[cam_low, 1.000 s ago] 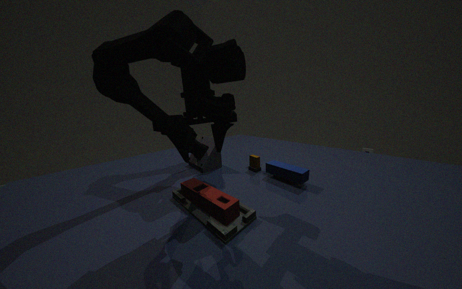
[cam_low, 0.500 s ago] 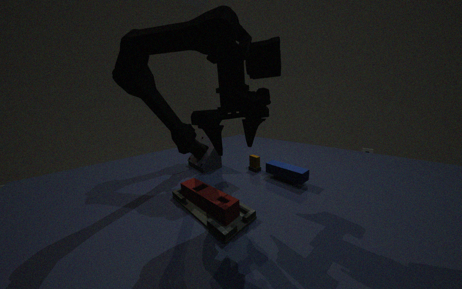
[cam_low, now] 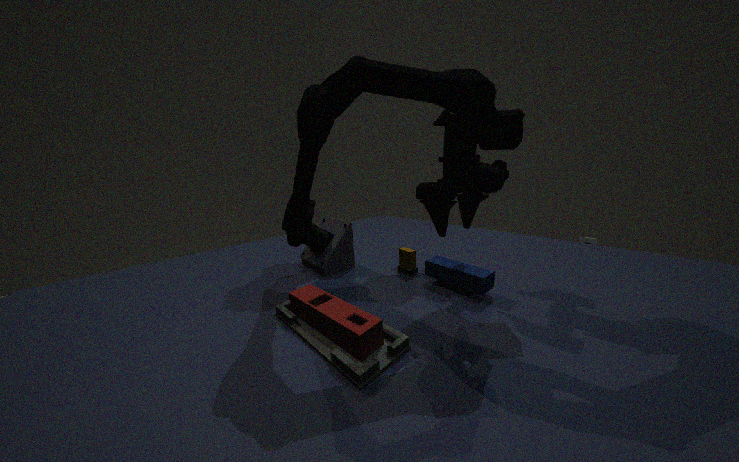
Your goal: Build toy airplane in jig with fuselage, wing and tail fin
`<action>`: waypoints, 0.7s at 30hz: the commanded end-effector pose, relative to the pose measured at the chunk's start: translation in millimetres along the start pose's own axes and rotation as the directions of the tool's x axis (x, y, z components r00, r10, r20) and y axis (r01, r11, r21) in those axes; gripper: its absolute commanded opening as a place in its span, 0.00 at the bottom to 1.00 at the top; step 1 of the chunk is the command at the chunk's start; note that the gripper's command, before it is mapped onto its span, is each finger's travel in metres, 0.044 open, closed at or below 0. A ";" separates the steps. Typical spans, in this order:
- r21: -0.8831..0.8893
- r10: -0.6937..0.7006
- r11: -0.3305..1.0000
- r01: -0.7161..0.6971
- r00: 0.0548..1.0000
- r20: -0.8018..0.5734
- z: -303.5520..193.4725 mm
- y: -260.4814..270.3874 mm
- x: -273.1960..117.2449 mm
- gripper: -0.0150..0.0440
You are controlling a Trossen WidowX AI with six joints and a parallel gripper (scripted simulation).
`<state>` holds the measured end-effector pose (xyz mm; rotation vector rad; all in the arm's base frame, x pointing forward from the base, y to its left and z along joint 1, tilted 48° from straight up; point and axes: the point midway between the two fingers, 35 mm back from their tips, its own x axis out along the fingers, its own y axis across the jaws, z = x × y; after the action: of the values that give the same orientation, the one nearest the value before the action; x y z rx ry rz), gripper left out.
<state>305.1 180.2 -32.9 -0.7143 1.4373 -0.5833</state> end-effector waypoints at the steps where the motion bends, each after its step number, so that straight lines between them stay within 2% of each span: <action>1: 0.033 0.018 0.999 -0.018 1.000 0.008 6.4 -0.2 -3.3 1.00; 4: 0.033 0.018 0.999 -0.018 1.000 0.008 6.6 -0.1 -0.9 1.00; 8: 0.033 0.017 0.999 -0.017 1.000 0.008 7.0 0.3 37.4 1.00; 21: 0.033 0.016 0.999 -0.016 1.000 0.009 7.2 0.5 57.2 1.00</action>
<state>316.3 142.4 -69.0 -0.6689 1.4208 -0.5909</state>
